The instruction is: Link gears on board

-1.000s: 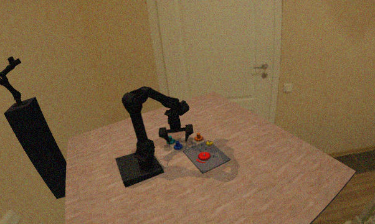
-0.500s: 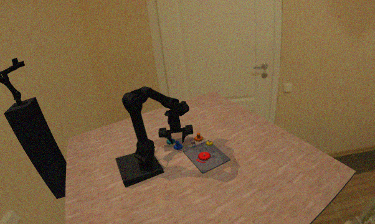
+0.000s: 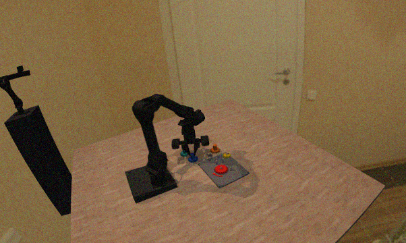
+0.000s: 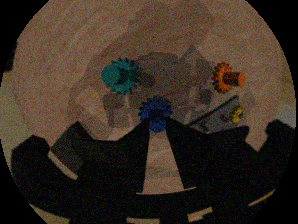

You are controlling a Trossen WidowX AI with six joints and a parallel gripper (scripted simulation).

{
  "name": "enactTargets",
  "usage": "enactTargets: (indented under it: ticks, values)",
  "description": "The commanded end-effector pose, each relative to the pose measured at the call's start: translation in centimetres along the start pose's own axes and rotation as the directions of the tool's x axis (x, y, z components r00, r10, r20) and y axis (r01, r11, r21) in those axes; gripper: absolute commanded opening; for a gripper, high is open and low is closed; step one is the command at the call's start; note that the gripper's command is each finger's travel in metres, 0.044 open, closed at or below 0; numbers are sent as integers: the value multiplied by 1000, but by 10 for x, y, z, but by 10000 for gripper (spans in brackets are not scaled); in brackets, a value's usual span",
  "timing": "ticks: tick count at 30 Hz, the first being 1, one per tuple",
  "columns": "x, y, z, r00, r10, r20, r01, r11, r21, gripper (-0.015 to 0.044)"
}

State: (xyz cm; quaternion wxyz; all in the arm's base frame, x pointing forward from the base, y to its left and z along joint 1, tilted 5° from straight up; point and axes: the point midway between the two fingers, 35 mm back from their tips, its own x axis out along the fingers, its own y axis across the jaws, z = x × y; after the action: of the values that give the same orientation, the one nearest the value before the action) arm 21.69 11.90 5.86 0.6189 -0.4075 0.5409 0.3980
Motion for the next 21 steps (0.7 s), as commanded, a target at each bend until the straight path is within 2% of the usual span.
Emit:
enactTargets:
  ticks: [1, 21]
  values:
    - [0, 0, 0, 1000, 3, -1, -3, 1000, -5, 0]
    - [-41, -7, 7, 1000, 2, 0, -2, 1000, -5, 0]
